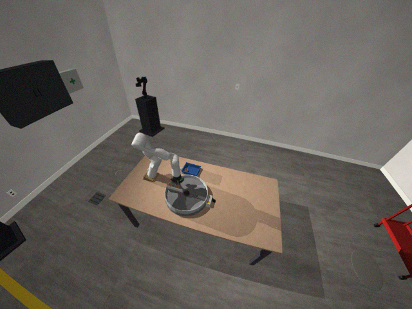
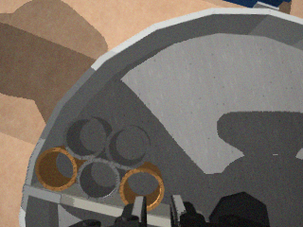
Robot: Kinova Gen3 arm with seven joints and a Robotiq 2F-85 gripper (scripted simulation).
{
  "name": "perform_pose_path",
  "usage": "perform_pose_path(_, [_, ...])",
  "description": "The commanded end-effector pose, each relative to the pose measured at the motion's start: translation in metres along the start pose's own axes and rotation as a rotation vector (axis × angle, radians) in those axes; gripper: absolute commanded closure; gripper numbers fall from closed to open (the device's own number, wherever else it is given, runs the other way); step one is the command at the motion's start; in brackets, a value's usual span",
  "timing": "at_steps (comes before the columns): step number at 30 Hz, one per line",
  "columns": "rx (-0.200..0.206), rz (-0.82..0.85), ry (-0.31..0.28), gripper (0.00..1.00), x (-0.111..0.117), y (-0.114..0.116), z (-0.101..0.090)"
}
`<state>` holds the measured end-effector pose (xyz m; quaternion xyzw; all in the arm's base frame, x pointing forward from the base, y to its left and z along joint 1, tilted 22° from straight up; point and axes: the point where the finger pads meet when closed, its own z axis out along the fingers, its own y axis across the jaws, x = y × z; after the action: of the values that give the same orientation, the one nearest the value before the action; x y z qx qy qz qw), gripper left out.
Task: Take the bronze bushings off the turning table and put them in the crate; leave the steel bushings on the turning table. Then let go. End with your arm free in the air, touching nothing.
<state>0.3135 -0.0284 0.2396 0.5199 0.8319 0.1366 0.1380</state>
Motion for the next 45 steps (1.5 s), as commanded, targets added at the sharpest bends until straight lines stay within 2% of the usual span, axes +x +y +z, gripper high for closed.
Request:
perform_pose_path(1, [0.007,-0.014,0.0,0.82,0.004,0.0,0.003])
perform_pose_path(11, [0.007,-0.014,0.0,0.82,0.004,0.0,0.003])
perform_pose_path(16, [0.005,-0.012,0.002,0.82,0.003,0.0,0.017])
perform_pose_path(28, [0.005,-0.012,0.002,0.82,0.003,0.0,0.017])
perform_pose_path(33, [0.004,-0.01,0.003,0.82,0.003,-0.001,0.032])
perform_pose_path(45, [0.004,-0.01,0.003,0.82,0.003,-0.001,0.032])
